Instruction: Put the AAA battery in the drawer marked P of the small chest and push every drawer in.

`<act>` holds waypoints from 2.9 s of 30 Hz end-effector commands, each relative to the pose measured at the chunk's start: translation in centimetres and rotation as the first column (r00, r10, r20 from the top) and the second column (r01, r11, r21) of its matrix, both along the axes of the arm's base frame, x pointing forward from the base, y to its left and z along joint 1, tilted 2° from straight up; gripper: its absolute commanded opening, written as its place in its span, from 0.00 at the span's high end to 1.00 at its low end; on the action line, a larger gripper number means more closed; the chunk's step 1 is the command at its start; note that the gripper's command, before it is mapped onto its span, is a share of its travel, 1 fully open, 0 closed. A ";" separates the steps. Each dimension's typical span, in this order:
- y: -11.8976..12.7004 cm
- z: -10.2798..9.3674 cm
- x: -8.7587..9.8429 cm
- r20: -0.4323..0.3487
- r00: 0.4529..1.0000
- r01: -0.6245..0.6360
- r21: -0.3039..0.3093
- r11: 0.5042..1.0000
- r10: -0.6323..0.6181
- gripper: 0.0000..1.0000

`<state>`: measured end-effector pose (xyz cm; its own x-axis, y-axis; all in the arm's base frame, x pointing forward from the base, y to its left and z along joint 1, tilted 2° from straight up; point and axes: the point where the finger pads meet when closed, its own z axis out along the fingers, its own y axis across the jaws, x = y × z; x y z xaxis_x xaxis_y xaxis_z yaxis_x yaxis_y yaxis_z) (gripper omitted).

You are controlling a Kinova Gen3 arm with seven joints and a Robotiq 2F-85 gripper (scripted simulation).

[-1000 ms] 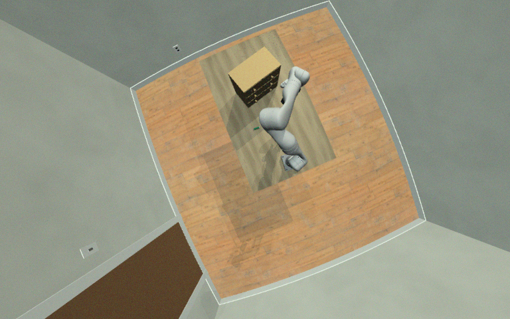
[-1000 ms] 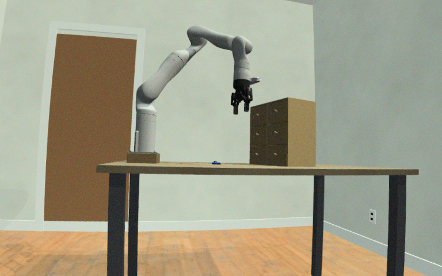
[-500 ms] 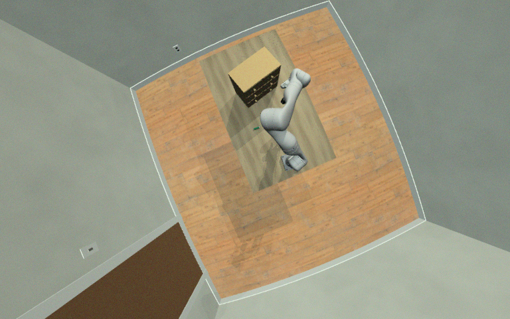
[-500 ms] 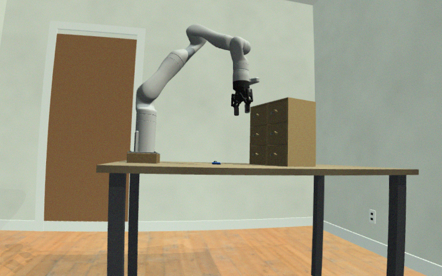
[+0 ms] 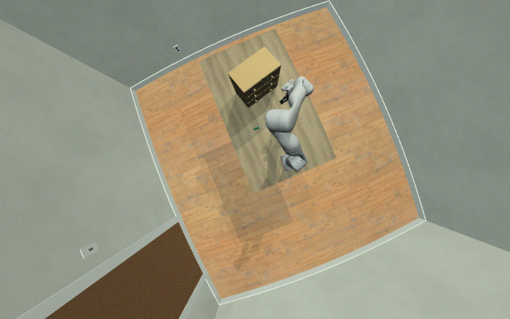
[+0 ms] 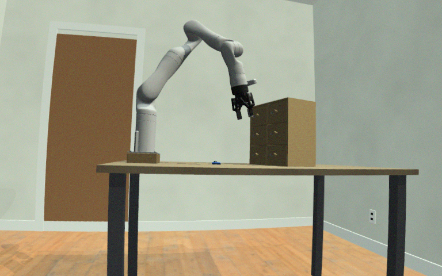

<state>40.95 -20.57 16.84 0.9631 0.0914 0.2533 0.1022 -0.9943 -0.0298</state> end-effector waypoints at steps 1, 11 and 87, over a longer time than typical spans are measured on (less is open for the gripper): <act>-0.2 -0.1 -0.5 0.024 1.000 0.017 0.013 1.000 -0.017 0.00; 0.0 -1.2 0.4 0.163 0.986 0.019 0.027 0.999 -0.024 0.00; 0.7 -7.7 5.8 0.821 0.565 -0.004 0.107 0.994 -0.086 0.00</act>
